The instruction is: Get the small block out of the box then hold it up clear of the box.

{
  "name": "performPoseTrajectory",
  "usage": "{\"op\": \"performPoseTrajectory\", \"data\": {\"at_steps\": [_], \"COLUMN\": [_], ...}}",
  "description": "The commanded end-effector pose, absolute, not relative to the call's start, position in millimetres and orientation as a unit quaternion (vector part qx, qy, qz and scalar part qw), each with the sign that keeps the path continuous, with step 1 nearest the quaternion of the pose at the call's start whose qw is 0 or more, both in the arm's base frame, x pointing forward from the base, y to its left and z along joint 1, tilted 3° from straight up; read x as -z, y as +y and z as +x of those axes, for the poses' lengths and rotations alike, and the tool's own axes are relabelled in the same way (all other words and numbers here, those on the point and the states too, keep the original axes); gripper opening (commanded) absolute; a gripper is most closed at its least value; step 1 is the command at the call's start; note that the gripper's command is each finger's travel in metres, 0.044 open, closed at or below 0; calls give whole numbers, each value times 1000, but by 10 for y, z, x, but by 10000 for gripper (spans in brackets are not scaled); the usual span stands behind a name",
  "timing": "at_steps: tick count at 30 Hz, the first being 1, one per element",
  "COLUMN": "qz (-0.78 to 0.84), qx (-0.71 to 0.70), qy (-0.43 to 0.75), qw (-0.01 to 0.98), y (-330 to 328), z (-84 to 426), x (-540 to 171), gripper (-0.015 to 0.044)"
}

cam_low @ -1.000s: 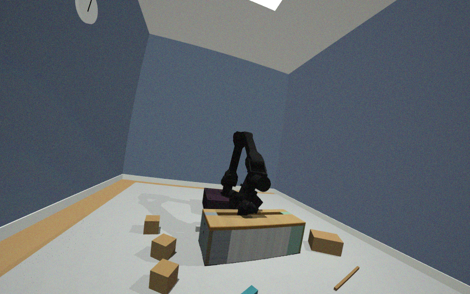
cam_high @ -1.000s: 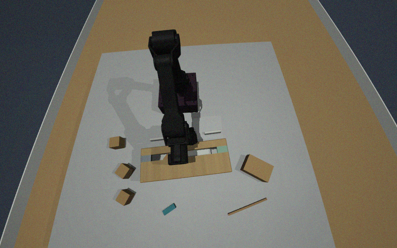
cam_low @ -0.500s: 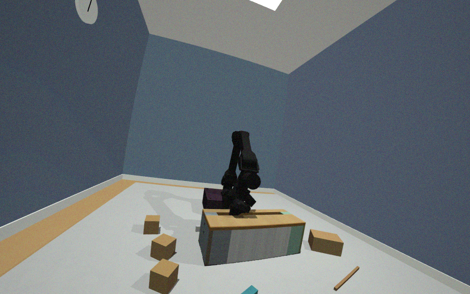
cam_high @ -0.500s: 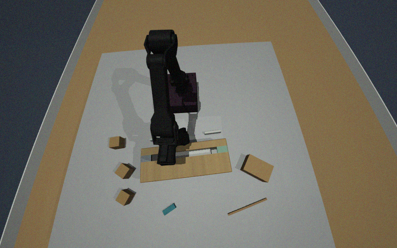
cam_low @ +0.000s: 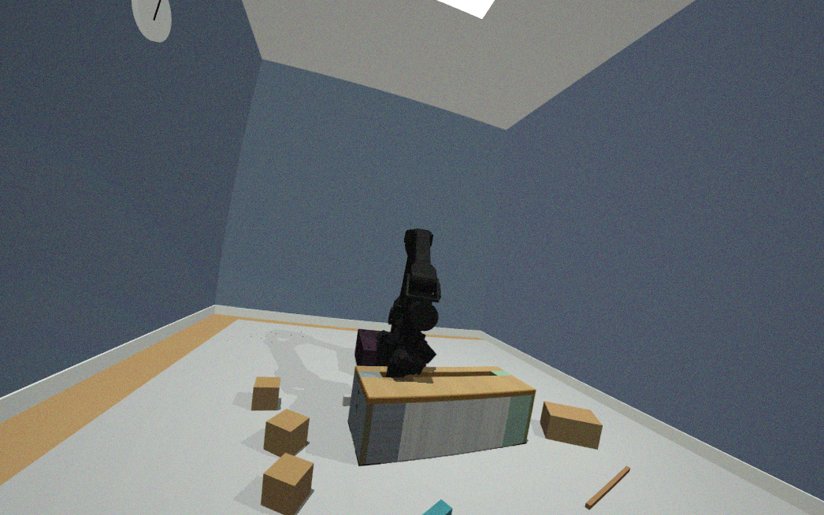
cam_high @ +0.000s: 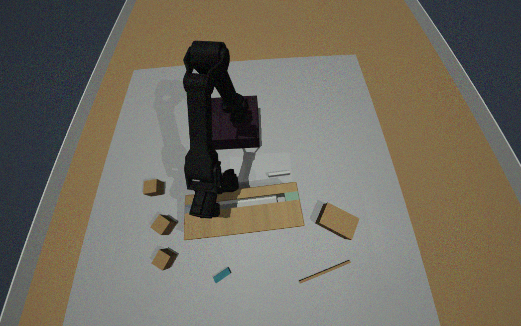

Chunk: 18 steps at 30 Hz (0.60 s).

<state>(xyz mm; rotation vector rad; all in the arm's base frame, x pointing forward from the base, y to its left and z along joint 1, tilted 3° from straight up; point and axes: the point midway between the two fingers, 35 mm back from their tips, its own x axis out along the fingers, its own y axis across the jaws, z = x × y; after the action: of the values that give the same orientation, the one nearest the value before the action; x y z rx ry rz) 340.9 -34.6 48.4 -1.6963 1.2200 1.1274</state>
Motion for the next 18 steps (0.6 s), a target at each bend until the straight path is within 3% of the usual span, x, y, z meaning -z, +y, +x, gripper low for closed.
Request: {"op": "performPoseTrajectory", "data": {"at_steps": [1, 7, 18], "qz": [-665, -663, -665], "qx": [-439, -440, -439], "qy": [472, 476, 472], "qw": [377, 375, 377], "y": [-352, -351, -347], "z": [3456, 3365, 3371], "x": [-566, -1110, -1099], "gripper": [400, 400, 400]}}
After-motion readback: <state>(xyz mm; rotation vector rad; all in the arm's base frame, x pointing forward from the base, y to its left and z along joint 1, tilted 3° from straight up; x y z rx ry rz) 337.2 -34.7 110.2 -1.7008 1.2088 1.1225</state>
